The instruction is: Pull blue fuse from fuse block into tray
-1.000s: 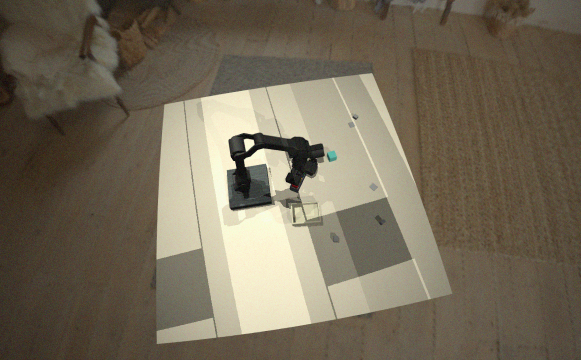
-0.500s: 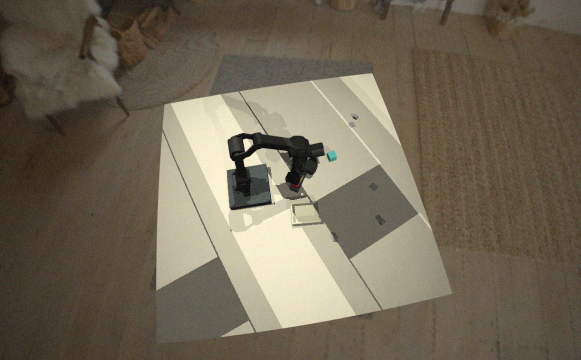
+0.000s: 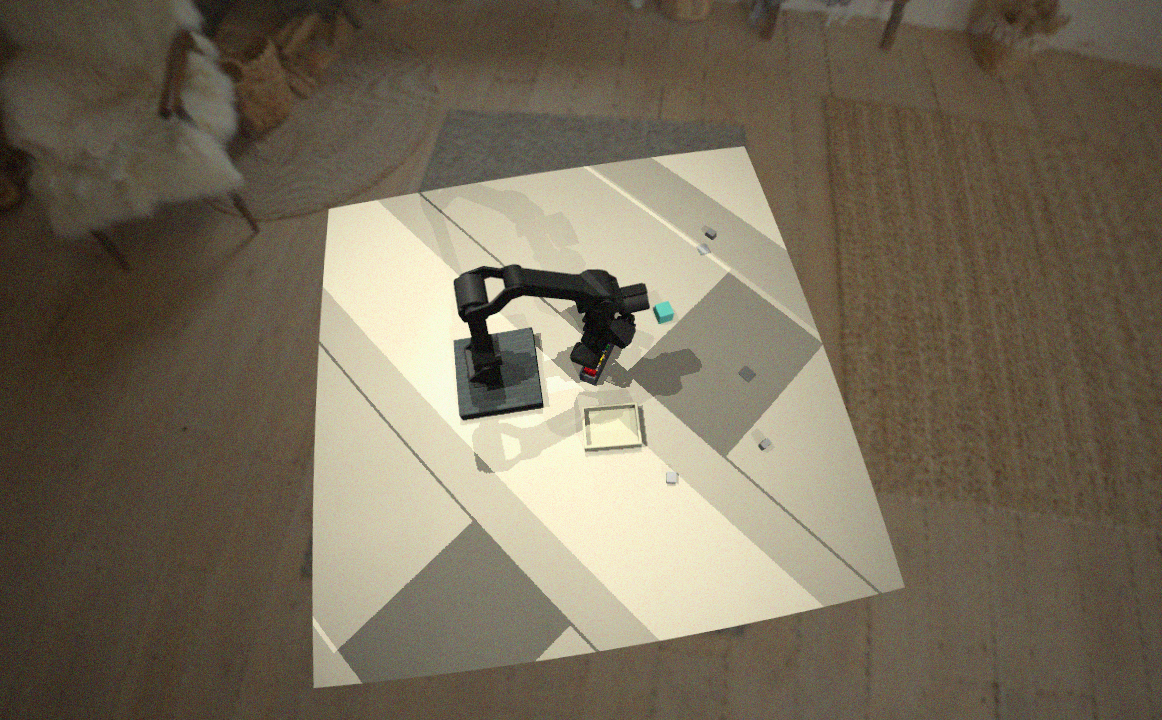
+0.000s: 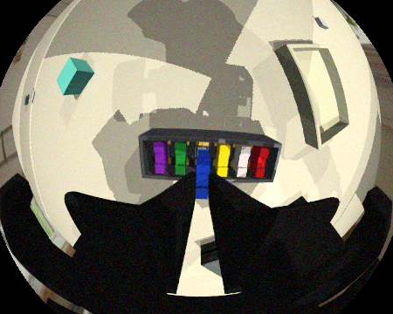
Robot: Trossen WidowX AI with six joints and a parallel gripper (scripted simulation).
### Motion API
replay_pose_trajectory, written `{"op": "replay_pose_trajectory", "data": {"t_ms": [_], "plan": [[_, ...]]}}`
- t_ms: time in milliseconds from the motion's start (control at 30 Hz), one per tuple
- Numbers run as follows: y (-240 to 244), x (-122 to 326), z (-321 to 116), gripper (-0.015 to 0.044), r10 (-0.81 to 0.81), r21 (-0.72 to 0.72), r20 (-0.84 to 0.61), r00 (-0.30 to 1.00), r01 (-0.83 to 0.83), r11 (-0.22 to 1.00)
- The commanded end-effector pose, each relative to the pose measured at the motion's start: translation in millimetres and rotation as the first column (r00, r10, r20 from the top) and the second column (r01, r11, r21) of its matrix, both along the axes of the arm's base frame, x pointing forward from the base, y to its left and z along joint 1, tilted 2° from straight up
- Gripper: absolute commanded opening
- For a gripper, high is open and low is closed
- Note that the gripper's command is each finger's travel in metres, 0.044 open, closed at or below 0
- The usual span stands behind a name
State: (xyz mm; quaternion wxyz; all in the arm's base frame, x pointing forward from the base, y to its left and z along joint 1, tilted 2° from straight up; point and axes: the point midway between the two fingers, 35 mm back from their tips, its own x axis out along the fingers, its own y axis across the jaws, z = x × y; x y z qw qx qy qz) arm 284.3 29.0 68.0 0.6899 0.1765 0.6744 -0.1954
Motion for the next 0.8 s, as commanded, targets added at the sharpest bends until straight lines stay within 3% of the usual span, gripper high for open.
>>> {"op": "replay_pose_trajectory", "data": {"t_ms": [0, 767], "plan": [[0, 1, 4, 0.0000, -0.005, -0.005, 0.005, 1.000, 0.005, 1.000], [0, 1, 26, 0.0000, -0.004, -0.005, 0.005, 1.000, 0.005, 1.000]]}}
